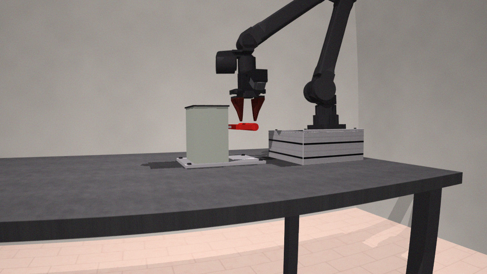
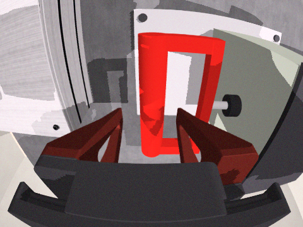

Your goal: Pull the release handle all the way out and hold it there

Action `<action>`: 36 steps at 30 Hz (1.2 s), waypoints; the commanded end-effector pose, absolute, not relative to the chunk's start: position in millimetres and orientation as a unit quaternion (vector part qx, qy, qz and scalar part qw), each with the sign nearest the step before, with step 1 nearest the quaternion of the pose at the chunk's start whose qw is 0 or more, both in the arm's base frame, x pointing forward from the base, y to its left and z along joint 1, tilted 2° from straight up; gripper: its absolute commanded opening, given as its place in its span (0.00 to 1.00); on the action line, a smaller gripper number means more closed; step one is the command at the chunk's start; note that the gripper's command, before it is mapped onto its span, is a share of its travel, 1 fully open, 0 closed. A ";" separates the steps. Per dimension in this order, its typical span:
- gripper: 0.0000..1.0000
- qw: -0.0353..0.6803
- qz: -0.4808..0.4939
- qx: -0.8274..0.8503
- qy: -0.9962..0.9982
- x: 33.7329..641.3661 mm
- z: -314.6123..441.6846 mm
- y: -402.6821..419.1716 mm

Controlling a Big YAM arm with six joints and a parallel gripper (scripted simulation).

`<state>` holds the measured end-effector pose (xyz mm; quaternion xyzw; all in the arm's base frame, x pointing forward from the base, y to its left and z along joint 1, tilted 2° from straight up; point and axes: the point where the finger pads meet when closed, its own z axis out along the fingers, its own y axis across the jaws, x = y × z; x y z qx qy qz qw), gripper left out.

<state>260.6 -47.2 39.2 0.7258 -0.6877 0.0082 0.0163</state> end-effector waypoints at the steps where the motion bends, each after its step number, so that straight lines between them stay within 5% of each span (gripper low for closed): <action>1: 0.48 0.014 0.010 0.727 -0.687 267.5 39.1 -50.3; 36: 0.48 0.014 0.010 0.727 -0.687 268.8 39.0 -50.4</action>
